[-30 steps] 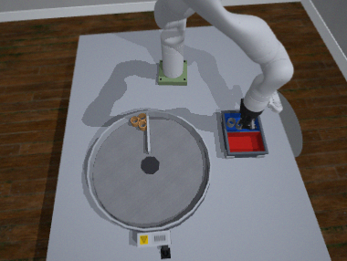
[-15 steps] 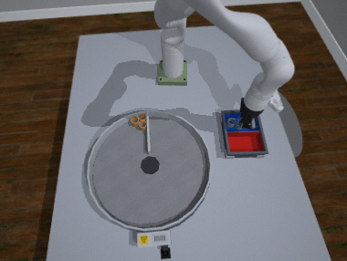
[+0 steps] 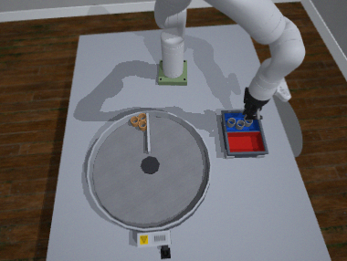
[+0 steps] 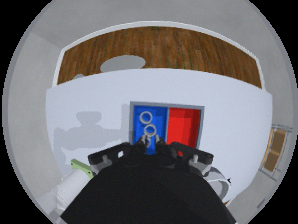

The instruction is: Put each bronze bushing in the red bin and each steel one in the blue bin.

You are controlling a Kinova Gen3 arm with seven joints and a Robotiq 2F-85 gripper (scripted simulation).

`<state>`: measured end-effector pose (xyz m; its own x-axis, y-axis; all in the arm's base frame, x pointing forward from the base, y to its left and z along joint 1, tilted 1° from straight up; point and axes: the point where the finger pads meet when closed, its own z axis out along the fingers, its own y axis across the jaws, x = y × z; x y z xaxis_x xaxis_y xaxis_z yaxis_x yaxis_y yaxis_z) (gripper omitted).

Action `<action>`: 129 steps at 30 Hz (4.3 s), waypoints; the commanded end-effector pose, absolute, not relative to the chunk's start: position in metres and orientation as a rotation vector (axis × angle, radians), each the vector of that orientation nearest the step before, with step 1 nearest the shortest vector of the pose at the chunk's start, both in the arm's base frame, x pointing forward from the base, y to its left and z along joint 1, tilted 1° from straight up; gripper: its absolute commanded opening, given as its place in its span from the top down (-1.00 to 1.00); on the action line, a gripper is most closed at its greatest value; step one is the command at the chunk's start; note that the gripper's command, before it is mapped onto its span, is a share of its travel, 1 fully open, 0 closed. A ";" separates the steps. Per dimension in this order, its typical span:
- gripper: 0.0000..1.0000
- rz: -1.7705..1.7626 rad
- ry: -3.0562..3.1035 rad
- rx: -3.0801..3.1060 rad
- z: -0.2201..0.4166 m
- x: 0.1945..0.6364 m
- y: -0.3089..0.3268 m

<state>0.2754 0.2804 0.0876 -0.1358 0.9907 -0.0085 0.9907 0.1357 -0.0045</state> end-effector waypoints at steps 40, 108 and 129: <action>0.69 0.016 2.351 2.068 0.136 0.281 0.282; 0.72 0.017 2.295 2.130 0.131 0.291 0.115; 0.72 0.018 2.250 2.177 0.127 0.298 -0.015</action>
